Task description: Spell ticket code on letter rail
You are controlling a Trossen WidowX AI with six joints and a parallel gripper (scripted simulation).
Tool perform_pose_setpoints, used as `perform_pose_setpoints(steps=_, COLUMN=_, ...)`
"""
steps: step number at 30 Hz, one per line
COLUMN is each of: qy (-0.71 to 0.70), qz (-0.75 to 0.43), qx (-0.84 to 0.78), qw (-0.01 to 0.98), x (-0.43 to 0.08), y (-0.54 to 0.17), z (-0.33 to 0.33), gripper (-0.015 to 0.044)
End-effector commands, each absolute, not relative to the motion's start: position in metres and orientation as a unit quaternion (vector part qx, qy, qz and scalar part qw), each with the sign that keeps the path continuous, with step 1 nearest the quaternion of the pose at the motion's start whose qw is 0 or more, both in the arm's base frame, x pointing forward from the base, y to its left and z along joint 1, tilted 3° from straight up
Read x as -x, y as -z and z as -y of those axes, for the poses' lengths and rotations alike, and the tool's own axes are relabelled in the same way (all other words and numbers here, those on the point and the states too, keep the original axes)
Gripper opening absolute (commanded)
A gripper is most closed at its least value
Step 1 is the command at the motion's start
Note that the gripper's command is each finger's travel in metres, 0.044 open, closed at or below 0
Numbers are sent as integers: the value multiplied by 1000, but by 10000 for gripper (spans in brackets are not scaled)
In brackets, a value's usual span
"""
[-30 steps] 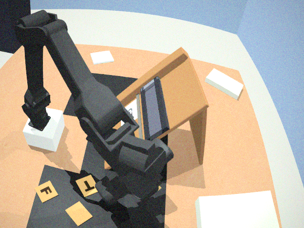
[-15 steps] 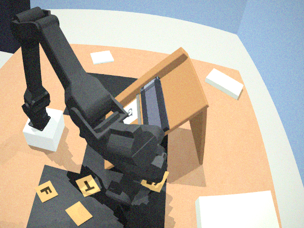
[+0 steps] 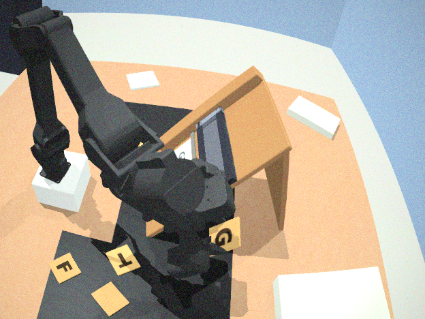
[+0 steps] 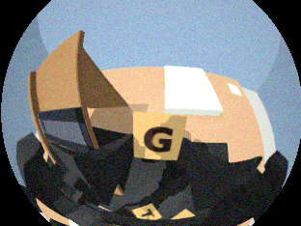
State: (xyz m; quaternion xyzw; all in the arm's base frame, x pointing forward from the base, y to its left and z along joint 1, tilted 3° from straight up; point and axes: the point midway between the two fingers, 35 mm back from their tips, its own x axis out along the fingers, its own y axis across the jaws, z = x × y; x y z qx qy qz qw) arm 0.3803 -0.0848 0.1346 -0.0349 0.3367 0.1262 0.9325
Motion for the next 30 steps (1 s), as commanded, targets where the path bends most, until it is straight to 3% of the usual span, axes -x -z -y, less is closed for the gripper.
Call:
perform_pose_setpoints(steps=1, qy=-148, qz=-311, qx=82, qw=935, x=-379, y=-142, z=82, gripper=0)
perform_pose_setpoints(steps=30, qy=-148, qz=-311, qx=81, qw=935, x=-376, y=-140, z=75, gripper=0)
